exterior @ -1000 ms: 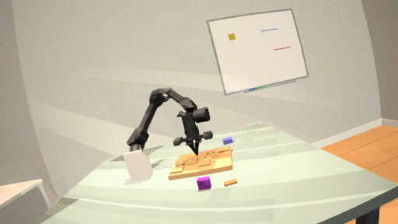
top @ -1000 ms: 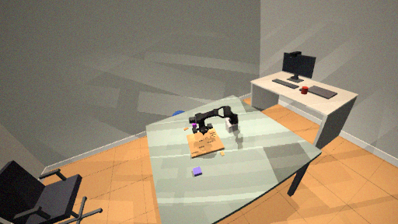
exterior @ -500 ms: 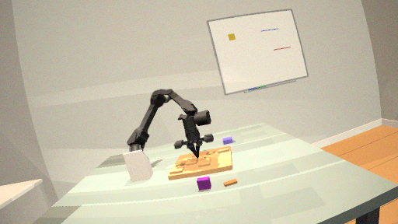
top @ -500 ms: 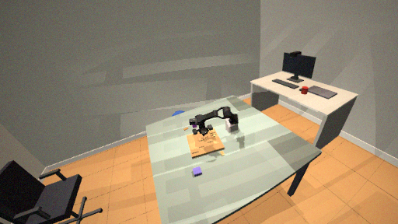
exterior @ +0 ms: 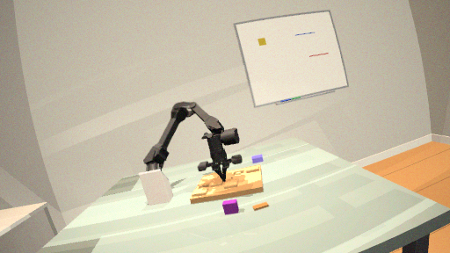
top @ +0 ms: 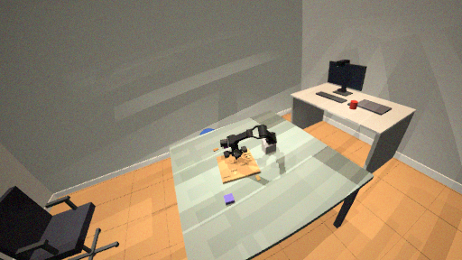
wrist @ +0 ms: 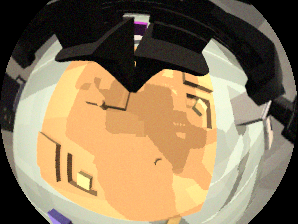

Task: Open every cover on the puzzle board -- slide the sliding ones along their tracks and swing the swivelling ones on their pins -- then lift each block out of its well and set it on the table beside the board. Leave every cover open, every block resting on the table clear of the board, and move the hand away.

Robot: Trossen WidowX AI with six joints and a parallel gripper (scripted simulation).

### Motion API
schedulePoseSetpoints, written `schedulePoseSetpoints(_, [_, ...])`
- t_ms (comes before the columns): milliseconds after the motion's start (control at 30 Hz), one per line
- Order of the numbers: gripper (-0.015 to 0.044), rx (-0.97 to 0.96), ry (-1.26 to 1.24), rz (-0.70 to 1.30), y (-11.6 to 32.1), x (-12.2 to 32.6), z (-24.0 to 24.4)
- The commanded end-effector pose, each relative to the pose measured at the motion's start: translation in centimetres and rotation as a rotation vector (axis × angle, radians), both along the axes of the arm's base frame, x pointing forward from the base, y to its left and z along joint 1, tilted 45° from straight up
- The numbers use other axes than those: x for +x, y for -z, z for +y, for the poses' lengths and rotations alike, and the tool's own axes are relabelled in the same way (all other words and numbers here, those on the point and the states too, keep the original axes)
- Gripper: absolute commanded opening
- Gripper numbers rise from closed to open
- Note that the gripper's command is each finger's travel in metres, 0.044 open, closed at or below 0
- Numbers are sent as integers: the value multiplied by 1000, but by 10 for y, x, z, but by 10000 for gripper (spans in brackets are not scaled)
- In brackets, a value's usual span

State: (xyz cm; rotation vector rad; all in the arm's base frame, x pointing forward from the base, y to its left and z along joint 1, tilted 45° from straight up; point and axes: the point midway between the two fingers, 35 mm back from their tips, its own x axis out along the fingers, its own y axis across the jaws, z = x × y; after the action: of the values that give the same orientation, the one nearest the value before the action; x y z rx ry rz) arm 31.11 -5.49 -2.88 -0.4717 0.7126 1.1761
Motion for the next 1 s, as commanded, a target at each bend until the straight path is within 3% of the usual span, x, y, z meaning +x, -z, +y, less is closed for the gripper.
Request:
schedulePoseSetpoints(0, [0,8,3,9,4,-2,5])
schedulePoseSetpoints(967, [0,9,3,9,6,-1,7])
